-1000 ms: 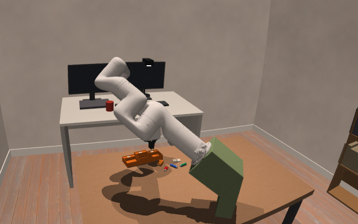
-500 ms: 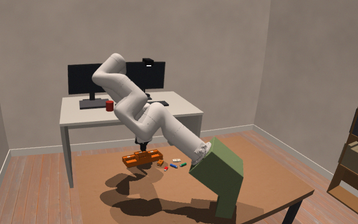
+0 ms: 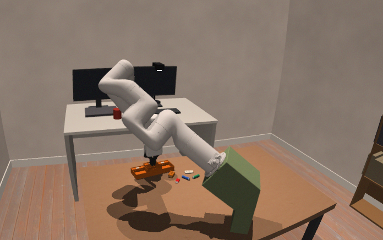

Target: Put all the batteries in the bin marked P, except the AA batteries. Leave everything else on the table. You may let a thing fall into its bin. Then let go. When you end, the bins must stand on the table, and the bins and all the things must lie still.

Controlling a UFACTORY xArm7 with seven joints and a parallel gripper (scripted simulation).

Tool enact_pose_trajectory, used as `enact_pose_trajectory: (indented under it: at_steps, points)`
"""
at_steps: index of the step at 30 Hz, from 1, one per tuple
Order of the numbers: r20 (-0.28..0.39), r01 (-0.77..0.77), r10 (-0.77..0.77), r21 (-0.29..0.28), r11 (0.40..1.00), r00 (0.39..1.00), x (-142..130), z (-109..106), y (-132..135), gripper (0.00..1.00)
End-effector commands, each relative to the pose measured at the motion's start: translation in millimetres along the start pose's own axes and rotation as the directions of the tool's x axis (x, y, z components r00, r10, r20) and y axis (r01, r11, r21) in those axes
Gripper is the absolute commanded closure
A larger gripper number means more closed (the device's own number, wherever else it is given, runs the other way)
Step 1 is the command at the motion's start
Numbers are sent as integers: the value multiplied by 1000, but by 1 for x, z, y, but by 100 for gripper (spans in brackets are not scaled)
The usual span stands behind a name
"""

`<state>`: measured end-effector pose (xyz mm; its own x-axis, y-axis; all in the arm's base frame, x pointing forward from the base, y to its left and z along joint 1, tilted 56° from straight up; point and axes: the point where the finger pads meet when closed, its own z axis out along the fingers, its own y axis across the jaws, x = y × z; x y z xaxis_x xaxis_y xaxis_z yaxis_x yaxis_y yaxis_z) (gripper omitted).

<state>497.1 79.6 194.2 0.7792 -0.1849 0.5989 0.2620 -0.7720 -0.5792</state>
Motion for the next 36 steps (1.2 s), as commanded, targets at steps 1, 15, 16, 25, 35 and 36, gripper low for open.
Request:
enact_pose_trajectory:
  at_steps: [1,15,16,25,35,36]
  points:
    - [-4,0,0,-2,1000,1000,2,9,1,93]
    - [-4,0,0,-2,1000,1000,2,36,1,93]
    - [-4,0,0,-2,1000,1000,2,36,1,93]
    - [-4,0,0,-2,1000,1000,2,36,1,93]
    - [-4,0,0,-2,1000,1000,2,36,1,93]
    - [-4,0,0,-2,1000,1000,2,36,1,93]
